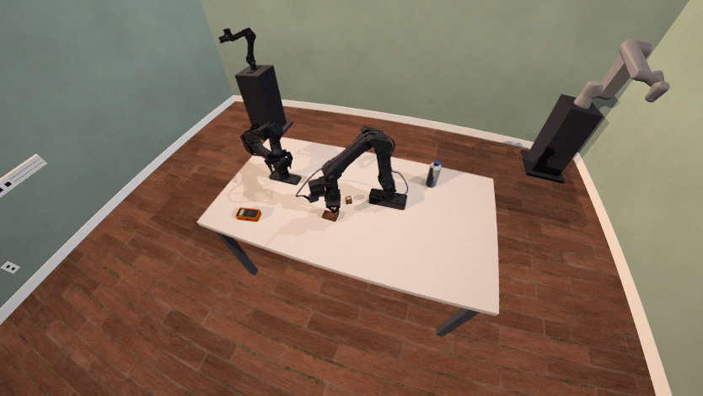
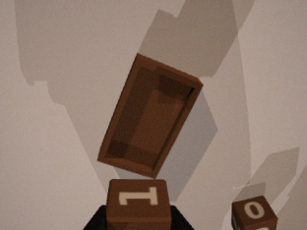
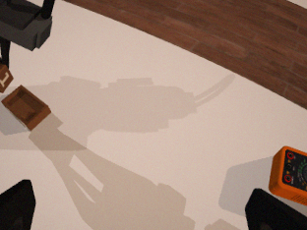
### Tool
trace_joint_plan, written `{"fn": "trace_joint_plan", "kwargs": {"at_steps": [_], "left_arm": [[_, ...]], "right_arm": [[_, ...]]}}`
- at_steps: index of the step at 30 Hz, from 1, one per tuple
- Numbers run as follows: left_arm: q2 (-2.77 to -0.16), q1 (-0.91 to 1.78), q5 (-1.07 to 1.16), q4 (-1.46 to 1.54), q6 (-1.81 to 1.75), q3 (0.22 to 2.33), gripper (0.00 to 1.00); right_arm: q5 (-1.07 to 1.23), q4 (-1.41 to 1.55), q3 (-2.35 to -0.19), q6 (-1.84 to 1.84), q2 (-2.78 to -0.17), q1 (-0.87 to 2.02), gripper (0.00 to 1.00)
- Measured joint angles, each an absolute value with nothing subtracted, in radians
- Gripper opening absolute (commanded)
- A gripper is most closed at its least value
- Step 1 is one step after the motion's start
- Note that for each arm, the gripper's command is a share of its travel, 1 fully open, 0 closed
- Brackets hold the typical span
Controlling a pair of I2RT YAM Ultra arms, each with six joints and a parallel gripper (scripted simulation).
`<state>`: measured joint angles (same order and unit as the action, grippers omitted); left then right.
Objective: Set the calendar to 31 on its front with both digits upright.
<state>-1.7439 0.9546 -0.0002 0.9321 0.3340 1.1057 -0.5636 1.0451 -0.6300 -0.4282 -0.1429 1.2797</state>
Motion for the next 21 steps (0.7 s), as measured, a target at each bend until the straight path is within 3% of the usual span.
{"fn": "trace_joint_plan", "kwargs": {"at_steps": [21], "left_arm": [[-1.757, 0.955, -0.001, 0.94, 0.504, 1.12, 0.26]], "right_arm": [[-0.637, 1.09, -0.642, -0.457, -0.115, 1.079, 1.0]]}}
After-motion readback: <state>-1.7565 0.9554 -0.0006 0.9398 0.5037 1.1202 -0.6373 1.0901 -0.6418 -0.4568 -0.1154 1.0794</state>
